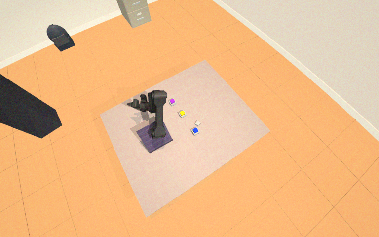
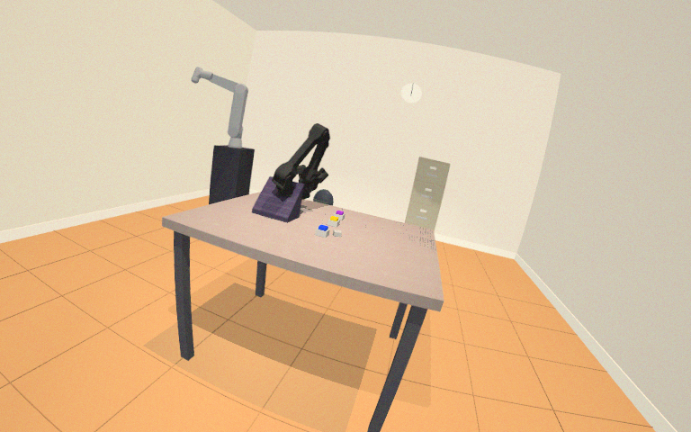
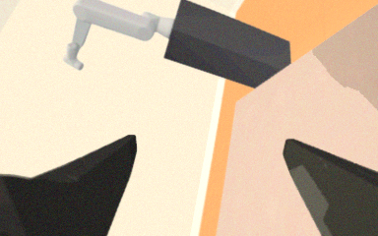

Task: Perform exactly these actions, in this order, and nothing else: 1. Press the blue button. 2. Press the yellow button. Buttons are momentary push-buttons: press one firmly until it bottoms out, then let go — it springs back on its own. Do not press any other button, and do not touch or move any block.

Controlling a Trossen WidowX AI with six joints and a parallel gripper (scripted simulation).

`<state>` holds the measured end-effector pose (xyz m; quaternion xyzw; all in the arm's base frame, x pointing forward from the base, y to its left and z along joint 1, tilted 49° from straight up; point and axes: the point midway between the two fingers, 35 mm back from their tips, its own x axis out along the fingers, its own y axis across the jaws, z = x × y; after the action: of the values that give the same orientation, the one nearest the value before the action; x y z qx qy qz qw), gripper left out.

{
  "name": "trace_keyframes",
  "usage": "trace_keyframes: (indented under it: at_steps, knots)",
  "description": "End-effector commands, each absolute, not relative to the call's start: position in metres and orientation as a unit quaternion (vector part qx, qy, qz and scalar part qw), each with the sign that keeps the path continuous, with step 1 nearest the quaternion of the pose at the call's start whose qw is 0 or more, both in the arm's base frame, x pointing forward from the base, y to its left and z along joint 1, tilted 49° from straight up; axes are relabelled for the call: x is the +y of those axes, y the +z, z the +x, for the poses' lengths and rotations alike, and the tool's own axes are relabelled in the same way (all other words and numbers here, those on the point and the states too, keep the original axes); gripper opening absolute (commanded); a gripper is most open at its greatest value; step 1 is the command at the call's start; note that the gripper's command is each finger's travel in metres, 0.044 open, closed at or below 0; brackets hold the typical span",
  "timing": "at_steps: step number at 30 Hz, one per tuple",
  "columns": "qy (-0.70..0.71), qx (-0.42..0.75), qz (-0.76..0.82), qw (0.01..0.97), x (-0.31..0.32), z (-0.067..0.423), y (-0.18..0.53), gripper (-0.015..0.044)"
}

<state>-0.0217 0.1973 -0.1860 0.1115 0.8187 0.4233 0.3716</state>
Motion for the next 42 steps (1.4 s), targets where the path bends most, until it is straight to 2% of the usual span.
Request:
trace_keyframes:
  at_steps: [1,9,22,32,42]
  knots:
    - [0.420,0.818,0.111,0.377,0.198,-0.019,-0.187,0.0400]
    - [0.236,0.788,0.053,0.566,0.199,0.115,-0.194,0.0400]
    - [0.003,0.744,-0.040,0.666,0.112,0.231,-0.123,0.0400]
    - [-0.177,0.709,-0.130,0.671,0.008,0.266,-0.020,0.0400]
    - [-0.340,0.673,-0.232,0.615,-0.098,0.241,0.115,0.0400]
